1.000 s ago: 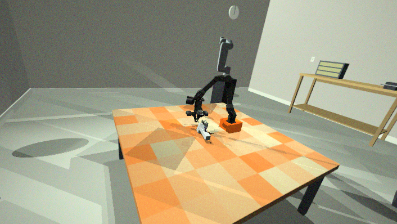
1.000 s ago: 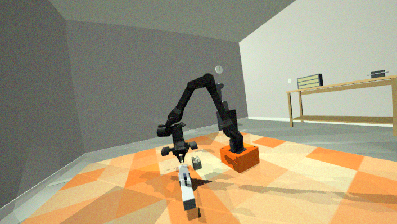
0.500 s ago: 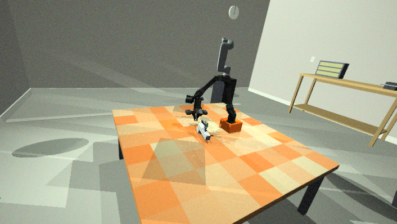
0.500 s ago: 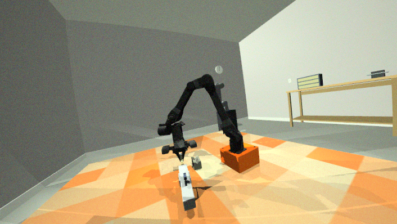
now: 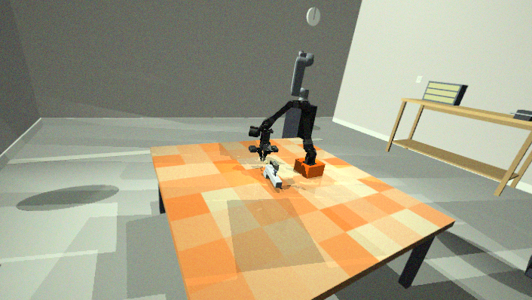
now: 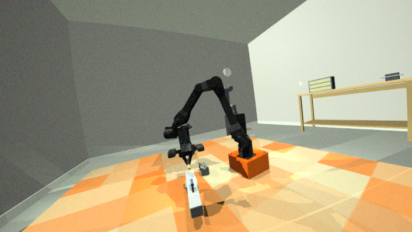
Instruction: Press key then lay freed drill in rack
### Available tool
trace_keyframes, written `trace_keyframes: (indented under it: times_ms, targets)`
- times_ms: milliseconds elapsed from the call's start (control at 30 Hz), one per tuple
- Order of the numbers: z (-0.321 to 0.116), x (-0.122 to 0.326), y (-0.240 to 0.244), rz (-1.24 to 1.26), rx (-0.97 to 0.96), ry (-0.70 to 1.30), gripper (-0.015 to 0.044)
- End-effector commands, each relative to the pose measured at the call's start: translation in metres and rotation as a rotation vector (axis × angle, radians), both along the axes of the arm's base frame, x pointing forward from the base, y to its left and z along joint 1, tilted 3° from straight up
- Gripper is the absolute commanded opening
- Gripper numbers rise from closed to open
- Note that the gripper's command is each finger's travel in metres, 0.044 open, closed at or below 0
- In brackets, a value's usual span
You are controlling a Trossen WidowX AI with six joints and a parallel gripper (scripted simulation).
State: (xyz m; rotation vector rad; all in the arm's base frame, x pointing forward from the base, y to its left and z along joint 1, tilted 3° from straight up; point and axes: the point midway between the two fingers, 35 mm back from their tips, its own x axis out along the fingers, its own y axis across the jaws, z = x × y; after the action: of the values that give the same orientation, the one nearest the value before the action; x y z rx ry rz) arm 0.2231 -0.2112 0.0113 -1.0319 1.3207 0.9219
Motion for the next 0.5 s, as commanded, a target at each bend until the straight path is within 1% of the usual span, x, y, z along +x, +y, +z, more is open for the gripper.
trace_keyframes:
  times_ms: [0, 467]
  targets:
    - [0.003, 0.0001, 0.0003, 0.006, 0.002, -0.004, 0.0]
    - [0.0104, -0.0013, 0.0003, 0.006, 0.002, -0.004, 0.0]
